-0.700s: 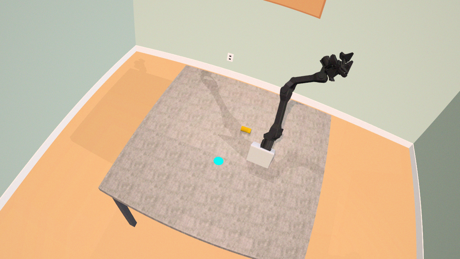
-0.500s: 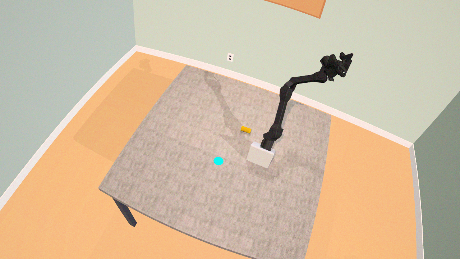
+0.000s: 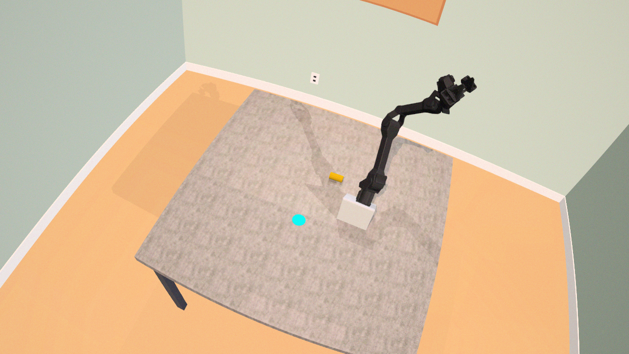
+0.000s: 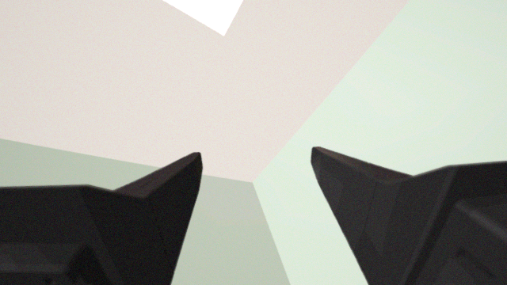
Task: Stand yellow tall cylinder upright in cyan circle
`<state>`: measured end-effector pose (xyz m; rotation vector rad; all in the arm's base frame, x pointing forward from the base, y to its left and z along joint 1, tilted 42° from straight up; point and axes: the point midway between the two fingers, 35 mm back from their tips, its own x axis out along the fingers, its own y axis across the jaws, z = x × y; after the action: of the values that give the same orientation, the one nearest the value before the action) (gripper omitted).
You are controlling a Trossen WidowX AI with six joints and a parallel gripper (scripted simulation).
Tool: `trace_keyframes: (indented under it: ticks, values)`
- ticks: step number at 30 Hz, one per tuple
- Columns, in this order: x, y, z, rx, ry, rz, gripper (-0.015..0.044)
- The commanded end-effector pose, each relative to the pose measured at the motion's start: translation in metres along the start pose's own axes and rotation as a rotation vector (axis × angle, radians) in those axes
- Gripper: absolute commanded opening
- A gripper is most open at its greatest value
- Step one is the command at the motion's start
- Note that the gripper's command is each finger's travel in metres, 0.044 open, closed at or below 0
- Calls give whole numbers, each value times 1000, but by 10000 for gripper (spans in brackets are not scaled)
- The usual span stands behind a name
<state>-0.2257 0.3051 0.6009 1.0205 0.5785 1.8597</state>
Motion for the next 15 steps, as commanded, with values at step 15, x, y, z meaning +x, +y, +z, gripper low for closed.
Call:
trace_keyframes:
  ticks: [15]
  values:
    - [11,-167,46,-379,-38,-455,309]
